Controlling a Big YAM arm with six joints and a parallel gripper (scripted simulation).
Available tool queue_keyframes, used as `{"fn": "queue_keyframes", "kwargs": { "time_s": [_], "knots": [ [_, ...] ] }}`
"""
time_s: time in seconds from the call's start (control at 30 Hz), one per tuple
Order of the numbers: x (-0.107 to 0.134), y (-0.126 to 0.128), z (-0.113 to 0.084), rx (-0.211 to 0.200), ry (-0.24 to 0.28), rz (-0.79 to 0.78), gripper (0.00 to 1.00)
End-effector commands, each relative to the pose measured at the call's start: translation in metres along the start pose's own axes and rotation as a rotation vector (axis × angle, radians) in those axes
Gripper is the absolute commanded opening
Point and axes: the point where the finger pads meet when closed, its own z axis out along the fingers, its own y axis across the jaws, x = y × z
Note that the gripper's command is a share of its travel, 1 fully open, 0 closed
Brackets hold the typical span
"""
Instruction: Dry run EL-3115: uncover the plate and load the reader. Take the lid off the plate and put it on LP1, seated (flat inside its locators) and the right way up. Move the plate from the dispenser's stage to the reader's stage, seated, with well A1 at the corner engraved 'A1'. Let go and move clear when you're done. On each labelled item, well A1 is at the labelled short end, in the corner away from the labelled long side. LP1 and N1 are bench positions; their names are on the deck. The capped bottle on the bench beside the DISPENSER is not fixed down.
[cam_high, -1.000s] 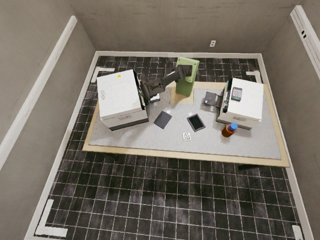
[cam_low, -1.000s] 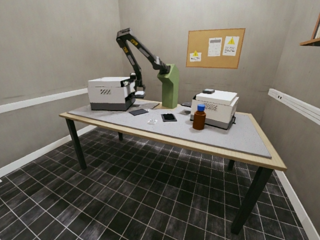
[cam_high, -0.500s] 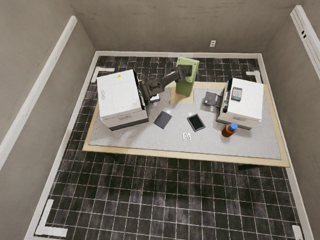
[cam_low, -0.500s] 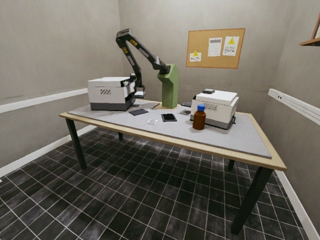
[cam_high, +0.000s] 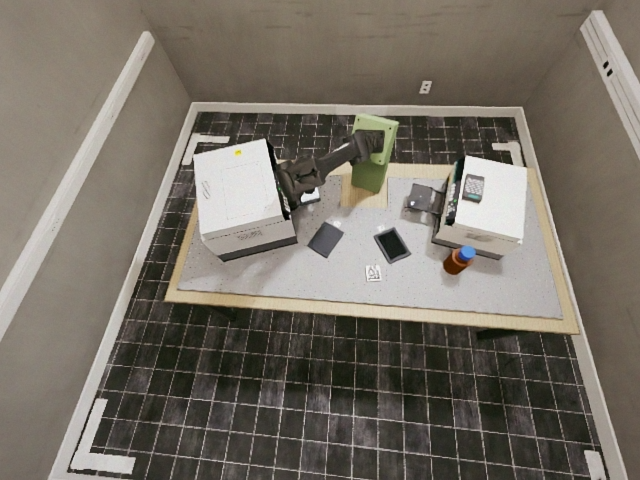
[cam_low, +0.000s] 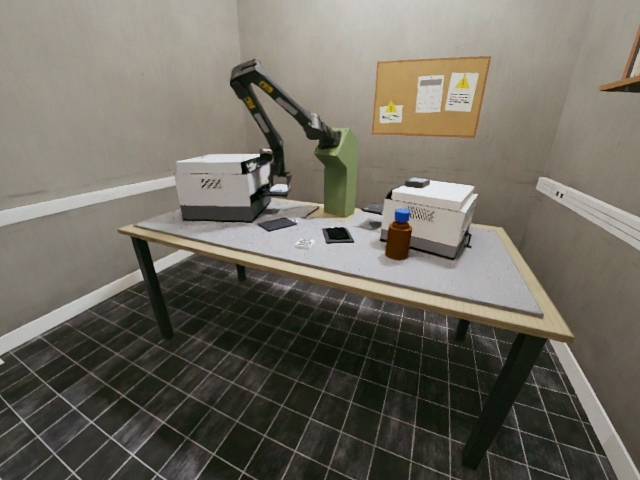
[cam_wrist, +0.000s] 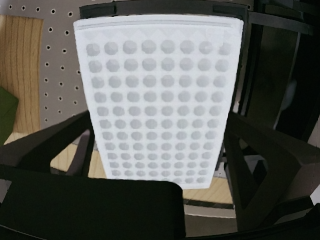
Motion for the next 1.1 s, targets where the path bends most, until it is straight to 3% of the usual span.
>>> {"fn": "queue_keyframes", "kwargs": {
  "time_s": [0.0,0.27,0.43,0.73,1.07],
  "knots": [
    [0.0,-0.009,0.003,0.014,0.0,-0.009,0.86],
    [-0.001,-0.009,0.008,0.014,-0.004,-0.01,0.86],
    [-0.002,0.007,0.007,-0.018,-0.004,0.008,0.86],
    [-0.008,0.001,0.001,0.003,-0.009,-0.01,0.86],
    [-0.007,0.006,0.0,-0.002,-0.008,-0.005,0.86]
  ]
}}
